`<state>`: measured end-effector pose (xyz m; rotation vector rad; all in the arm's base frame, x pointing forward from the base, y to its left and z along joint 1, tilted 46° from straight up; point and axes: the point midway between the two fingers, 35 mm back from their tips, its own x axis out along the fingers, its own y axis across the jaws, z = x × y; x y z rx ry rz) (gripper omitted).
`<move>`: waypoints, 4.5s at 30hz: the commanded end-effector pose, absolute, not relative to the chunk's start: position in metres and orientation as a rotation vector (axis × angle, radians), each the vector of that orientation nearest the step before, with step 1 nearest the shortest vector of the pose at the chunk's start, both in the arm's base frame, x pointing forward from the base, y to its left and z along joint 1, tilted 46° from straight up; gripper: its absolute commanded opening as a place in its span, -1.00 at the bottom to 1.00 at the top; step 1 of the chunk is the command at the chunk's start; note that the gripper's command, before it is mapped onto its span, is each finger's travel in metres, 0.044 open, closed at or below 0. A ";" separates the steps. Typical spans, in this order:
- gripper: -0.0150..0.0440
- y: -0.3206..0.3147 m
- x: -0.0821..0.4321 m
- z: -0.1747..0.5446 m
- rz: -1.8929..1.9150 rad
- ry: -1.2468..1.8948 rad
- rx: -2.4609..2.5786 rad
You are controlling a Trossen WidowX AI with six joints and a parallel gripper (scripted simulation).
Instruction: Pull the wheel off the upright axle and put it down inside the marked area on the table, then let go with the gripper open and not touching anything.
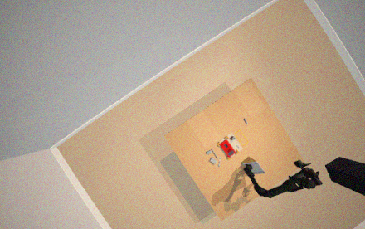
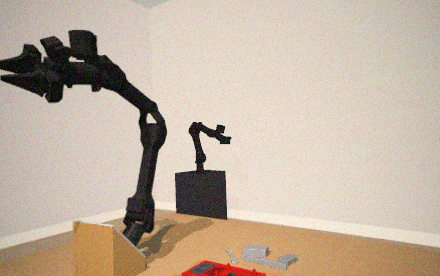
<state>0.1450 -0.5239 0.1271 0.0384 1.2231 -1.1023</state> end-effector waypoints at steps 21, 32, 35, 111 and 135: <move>0.53 -0.315 0.347 0.029 -0.613 1.255 0.701; 0.53 -0.169 0.388 0.006 -0.508 1.484 1.123; 0.53 -0.129 0.391 0.004 -0.511 1.572 1.231; -0.49 0.048 0.369 -0.037 -0.663 1.937 1.536; -0.49 0.042 0.371 -0.031 -0.664 1.936 1.538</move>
